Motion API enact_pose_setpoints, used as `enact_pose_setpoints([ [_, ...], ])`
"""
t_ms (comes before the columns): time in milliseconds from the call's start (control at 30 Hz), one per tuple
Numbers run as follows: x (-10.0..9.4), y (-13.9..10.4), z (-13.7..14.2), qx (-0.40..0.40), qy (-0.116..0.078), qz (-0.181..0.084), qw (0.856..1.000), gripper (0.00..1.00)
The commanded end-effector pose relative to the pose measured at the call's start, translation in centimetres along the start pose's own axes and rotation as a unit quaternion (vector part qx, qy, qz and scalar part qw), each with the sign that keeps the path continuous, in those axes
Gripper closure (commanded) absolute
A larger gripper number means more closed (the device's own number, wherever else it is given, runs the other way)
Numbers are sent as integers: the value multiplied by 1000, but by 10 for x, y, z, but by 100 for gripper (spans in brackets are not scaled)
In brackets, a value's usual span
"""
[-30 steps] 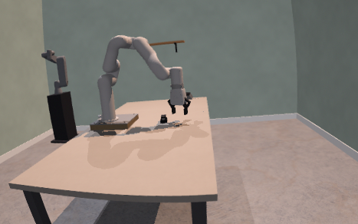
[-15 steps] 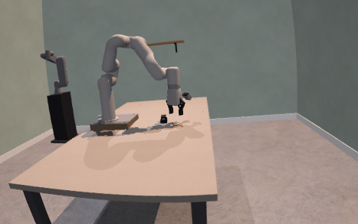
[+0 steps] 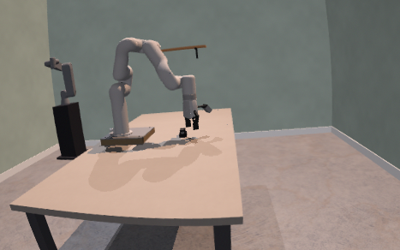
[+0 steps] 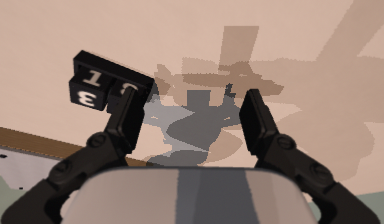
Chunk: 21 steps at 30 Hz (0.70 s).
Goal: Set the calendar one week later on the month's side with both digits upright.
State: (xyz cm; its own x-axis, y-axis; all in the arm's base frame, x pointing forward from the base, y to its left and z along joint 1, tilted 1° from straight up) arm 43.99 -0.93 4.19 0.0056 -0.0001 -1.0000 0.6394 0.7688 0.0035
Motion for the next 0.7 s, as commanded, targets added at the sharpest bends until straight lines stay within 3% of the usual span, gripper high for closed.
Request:
enact_pose_setpoints([
  [0, -2, -4, -2, 45, -3, 2, 999, 0],
  [100, -2, -11, -5, 103, -2, 2, 995, 0],
  [333, -1, -25, -14, 123, -3, 2, 992, 0],
  [467, -1, -31, -16, 197, -2, 2, 980, 0],
  [667, -1, -44, -25, 219, -2, 3, 976, 0],
])
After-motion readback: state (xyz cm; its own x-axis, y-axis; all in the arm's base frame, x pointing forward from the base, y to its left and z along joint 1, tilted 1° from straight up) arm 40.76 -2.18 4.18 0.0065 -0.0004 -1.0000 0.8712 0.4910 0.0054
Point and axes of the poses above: the point where the finger pads meet when closed, its own x axis out along the fingers, its own z axis across the jaws, y = z × x, the point moved 1 cm from there along -x, back along the fingers, and after that the axes turned 14 degrees about -x, right-handed, at the moved point
